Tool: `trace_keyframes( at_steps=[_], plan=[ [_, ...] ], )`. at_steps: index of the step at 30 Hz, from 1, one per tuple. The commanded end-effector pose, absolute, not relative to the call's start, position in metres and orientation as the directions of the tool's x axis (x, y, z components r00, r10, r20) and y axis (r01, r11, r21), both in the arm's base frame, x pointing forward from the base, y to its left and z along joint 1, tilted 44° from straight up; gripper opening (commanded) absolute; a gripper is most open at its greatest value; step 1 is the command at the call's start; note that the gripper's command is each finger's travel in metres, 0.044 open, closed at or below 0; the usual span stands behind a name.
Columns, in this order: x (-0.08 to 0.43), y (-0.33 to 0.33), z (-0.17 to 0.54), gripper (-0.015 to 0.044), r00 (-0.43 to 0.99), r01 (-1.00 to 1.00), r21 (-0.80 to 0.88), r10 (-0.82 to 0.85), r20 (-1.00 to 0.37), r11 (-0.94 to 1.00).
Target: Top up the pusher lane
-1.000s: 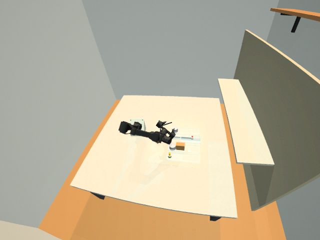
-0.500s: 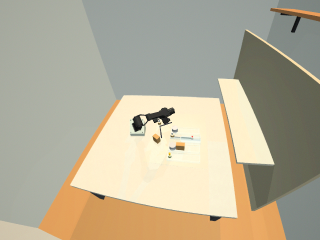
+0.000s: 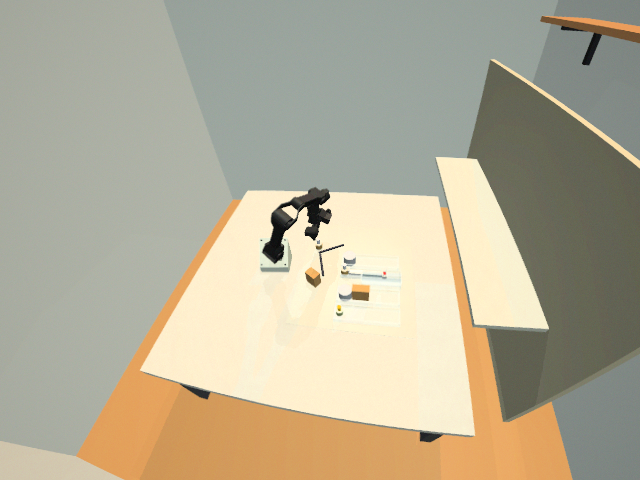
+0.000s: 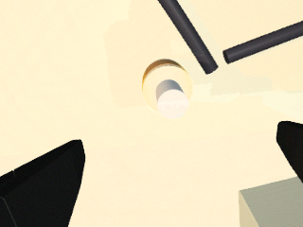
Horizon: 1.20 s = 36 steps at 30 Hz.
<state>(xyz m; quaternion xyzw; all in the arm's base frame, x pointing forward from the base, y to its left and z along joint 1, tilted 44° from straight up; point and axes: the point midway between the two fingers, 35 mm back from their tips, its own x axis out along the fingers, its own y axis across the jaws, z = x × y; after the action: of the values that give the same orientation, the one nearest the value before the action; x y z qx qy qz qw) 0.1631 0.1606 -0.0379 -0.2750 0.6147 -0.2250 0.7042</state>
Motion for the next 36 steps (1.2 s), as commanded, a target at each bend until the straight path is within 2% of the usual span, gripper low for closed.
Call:
trace_keyframes(
  at_steps=[1,5,36],
  plan=[
    [0.167,0.161,-0.038,0.0440,0.159,-0.035,-0.668,-0.656,-0.738,0.743],
    [0.172,0.140,-0.062,0.0440,0.160,-0.034,-0.669,-0.657,-0.737,0.742],
    [0.179,0.109,-0.095,0.0440,0.161,-0.033,-0.671,-0.658,-0.735,0.741]
  ],
)
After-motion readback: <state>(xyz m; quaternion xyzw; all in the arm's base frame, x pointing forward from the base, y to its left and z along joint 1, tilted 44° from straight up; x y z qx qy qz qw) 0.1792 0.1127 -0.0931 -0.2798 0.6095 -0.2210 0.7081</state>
